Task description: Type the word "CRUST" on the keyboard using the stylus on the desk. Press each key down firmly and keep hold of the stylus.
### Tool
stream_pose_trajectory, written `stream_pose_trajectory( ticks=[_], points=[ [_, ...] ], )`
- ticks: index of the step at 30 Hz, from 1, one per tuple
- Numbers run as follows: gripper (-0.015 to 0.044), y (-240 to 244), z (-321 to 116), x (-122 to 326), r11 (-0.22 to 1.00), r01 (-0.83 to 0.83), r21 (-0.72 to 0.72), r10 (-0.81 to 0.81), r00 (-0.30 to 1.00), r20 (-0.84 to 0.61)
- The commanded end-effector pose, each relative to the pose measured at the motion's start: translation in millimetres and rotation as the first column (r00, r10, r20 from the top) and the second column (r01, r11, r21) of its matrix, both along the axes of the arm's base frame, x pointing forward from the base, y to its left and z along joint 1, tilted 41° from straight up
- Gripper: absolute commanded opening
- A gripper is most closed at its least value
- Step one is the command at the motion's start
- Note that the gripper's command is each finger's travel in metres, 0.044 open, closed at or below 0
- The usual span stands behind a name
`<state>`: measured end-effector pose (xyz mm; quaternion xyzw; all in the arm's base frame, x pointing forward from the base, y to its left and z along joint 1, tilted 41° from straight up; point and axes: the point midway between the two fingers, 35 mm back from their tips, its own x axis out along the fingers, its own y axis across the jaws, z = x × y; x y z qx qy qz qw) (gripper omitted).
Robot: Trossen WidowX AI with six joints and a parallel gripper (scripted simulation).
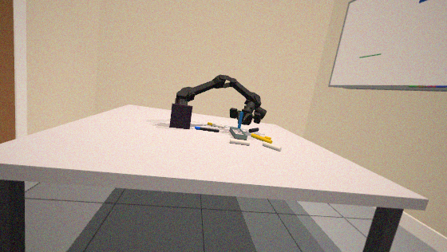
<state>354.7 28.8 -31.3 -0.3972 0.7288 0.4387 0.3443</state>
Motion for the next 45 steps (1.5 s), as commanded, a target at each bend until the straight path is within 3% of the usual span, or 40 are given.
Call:
stream_pose_trajectory(
  ticks=[1, 9, 15, 17, 27, 45],
  points=[
    [0.0081, -14.1, 17.0, 1.9, 1.000, -0.002, 0.000, 0.002, 1.000, 0.004],
    [0.0084, -20.2, 21.3, 2.4, 1.000, 0.011, 0.000, -0.011, 1.000, 0.008],
    [0.0044, -20.2, 21.3, 2.4, 1.000, 0.011, 0.000, -0.011, 1.000, 0.008],
    [0.0000, -21.7, 20.4, 3.8, 1.000, 0.010, 0.000, -0.010, 1.000, 0.008],
    [0.0000, -44.7, 5.6, 24.0, 1.000, -0.002, -0.002, 0.002, 1.000, 0.006],
    [0.0000, -31.9, -9.6, 22.1, 1.000, -0.002, -0.001, 0.002, 1.000, 0.006]
  ],
)
